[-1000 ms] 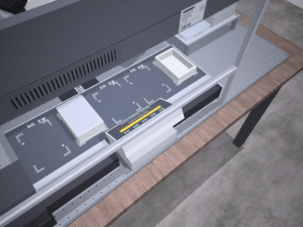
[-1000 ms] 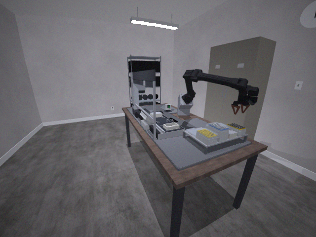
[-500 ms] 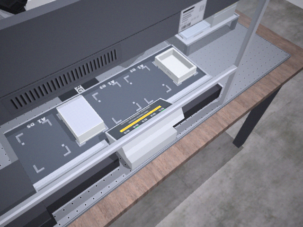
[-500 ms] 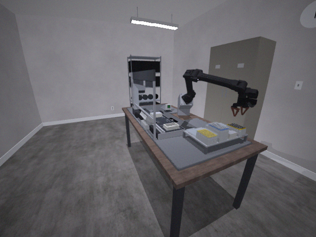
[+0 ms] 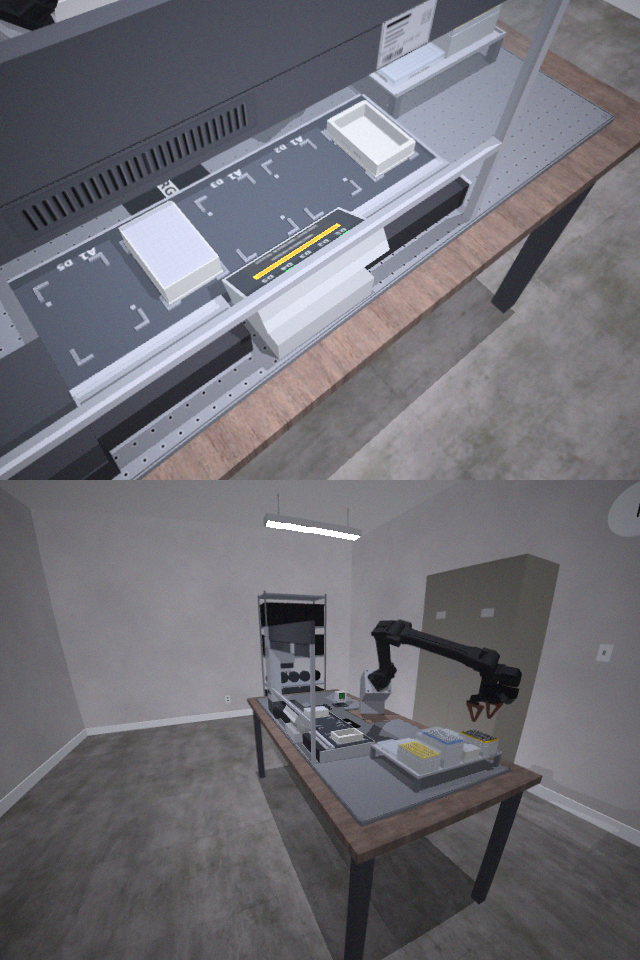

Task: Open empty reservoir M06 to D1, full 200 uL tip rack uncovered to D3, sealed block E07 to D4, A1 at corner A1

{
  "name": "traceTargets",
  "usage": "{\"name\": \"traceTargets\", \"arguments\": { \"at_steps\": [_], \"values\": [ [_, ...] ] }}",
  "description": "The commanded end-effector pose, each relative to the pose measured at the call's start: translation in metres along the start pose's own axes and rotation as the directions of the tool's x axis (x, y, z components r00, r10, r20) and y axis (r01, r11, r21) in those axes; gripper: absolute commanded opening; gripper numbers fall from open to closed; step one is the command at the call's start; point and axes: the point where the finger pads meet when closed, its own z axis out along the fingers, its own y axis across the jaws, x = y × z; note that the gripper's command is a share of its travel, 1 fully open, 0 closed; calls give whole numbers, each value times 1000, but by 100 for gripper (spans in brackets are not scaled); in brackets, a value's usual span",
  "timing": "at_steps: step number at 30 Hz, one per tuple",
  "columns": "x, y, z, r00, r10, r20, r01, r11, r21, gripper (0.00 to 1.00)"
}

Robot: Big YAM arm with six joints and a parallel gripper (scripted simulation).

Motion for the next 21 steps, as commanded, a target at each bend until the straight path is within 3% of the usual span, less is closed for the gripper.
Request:
{"name": "traceTargets", "arguments": {
  "at_steps": [1, 3, 9, 17, 21],
  "values": [
    [-16, -6, -1, 999, 22, 29, -21, 1000, -3, 100],
    [-6, -1, 9, 1000, 3, 11, -3, 1000, 2, 100],
    [-6, -1, 19, 1000, 3, 11, -3, 1000, 2, 100],
    [-13, -8, 20, 999, 20, 30, -20, 1000, -2, 100],
    [-6, -1, 37, 1000, 2, 10, -2, 1000, 3, 100]
  ]
}}
